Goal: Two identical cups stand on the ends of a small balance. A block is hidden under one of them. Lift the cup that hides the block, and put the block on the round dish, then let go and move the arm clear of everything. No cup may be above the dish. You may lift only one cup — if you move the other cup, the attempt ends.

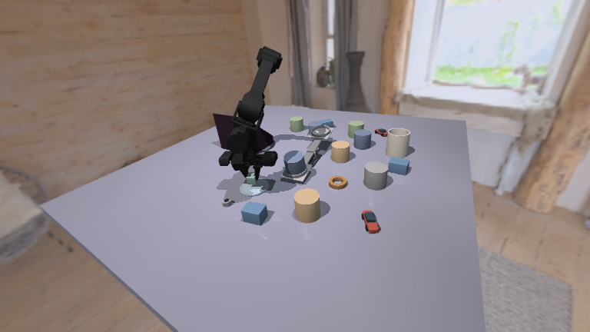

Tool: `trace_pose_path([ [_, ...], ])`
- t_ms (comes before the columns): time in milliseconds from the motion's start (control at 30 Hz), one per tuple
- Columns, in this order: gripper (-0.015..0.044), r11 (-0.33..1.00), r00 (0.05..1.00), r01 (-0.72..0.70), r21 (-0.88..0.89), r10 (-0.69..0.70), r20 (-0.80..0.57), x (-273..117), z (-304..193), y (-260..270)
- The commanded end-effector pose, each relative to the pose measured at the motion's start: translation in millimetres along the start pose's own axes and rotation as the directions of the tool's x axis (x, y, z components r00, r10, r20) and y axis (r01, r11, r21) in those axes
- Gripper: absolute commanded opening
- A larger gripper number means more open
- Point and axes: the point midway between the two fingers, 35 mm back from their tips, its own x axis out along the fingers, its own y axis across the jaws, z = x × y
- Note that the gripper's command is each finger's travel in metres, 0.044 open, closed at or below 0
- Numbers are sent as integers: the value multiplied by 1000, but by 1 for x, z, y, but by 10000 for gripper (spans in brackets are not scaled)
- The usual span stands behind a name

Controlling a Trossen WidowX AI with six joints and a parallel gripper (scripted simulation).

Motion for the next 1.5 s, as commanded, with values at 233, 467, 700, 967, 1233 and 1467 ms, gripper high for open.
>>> trace_pose_path([
  [233, 0, 1000, 1000, -10, 4, 10, 4, 12, 0, 1],
  [467, 26, 1000, 1000, -5, -2, 5, 9, 16, 2, 1],
  [700, 210, 1000, 1000, -5, -2, 5, 9, 16, 2, 1],
  [967, 420, 1000, 1000, -5, -2, 5, 9, 14, 2, 1],
  [1233, 440, 1000, 1000, -8, 5, 8, 6, -42, 1, -1],
  [1467, 440, 1000, 1000, -15, 13, 14, 8, -85, -2, -4],
])
